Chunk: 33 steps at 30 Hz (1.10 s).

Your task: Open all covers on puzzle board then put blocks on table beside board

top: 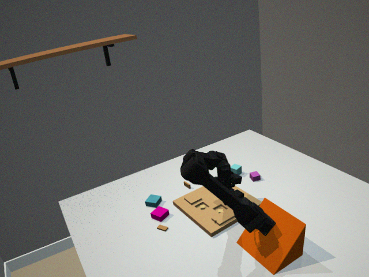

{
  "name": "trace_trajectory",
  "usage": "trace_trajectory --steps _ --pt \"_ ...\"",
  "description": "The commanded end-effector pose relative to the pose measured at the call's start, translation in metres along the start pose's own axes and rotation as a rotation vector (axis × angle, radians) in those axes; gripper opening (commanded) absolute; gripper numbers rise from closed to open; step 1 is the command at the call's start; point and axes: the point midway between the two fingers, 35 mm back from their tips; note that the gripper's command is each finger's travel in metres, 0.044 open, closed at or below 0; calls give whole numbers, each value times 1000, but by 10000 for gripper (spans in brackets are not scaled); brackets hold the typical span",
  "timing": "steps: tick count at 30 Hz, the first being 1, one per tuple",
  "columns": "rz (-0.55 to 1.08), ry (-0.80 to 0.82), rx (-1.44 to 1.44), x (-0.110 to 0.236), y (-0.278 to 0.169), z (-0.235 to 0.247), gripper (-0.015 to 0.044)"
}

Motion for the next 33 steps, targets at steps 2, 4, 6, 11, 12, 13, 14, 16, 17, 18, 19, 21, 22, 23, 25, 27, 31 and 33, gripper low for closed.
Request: trace_trajectory --steps 2,4,6,11,12,13,14,16,17,18,19,21,22,23,25,27,31,33 --pt "-10 -3 -2 7 5 -1 0" --pt "-10 -3 -2 9 6 0 0" --pt "-11 -3 -2 12 6 0 0" --pt "-11 -3 -2 18 7 0 0" --pt "-11 -3 -2 20 7 0 0" --pt "-11 -3 -2 21 7 0 0" --pt "-12 -3 -2 22 7 0 0" --pt "-12 -3 -2 25 7 0 0" --pt "-12 -3 -2 26 7 0 0" --pt "-12 -3 -2 27 8 0 0" --pt "-12 -3 -2 29 8 0 0" --pt "-12 -3 -2 31 8 0 0" --pt "-12 -3 -2 32 8 0 0" --pt "-12 -3 -2 34 8 0 0" --pt "-12 -3 -2 36 8 0 0" --pt "-11 -3 -2 39 9 0 0" --pt "-11 -3 -2 44 9 -1 0" --pt "-11 -3 -2 47 9 -1 0"
Point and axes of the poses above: the point midway between the two fingers, 35 mm back from their tips, its own x axis back along the fingers, its own z axis across the jaws, y = z × x, and after that the axes turned 1 degree about x, right-handed
